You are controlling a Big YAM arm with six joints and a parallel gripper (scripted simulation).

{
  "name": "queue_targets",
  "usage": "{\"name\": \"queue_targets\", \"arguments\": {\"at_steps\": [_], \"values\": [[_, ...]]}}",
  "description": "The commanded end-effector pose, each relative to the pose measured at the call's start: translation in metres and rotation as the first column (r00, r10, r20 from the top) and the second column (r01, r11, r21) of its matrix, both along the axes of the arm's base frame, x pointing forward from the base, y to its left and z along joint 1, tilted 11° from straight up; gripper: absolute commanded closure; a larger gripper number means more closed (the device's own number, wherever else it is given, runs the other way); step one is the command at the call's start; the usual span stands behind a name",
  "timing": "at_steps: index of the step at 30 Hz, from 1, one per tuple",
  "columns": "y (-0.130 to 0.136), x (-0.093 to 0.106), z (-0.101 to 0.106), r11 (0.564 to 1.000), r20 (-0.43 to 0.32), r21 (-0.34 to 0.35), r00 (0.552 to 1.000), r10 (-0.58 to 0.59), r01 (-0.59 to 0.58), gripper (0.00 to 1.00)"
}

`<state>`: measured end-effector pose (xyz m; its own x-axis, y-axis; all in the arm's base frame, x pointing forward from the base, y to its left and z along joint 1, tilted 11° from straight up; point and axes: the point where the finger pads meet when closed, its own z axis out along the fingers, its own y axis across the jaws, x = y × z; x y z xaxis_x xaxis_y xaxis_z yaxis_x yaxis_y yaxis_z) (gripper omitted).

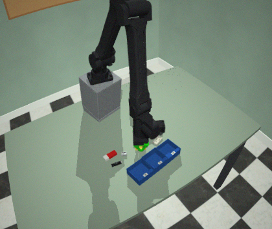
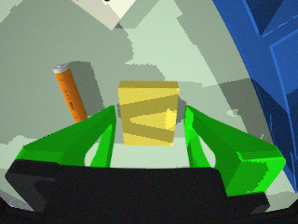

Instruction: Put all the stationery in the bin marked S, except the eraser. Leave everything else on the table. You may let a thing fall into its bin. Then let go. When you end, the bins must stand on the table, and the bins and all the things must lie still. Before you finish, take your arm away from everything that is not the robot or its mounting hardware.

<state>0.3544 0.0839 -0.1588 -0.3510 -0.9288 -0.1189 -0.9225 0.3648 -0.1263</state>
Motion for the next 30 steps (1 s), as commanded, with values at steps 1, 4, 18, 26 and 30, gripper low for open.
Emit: {"name": "queue_targets", "arguments": {"at_steps": [1,4,18,26,30], "values": [[0.007,0.014,0.012,1.0,0.053,0.017,0.999,-0.002,0.001,0.46],[0.006,0.009,0.011,1.0,0.047,0.016,0.999,-0.002,0.001,0.46],[0.002,0.004,0.005,1.0,0.026,0.009,1.0,0.0,0.0,0.65],[0.002,0.004,0.005,1.0,0.026,0.009,1.0,0.0,0.0,0.65],[0.002,0.004,0.005,1.0,0.026,0.009,1.0,0.0,0.0,0.65]]}}
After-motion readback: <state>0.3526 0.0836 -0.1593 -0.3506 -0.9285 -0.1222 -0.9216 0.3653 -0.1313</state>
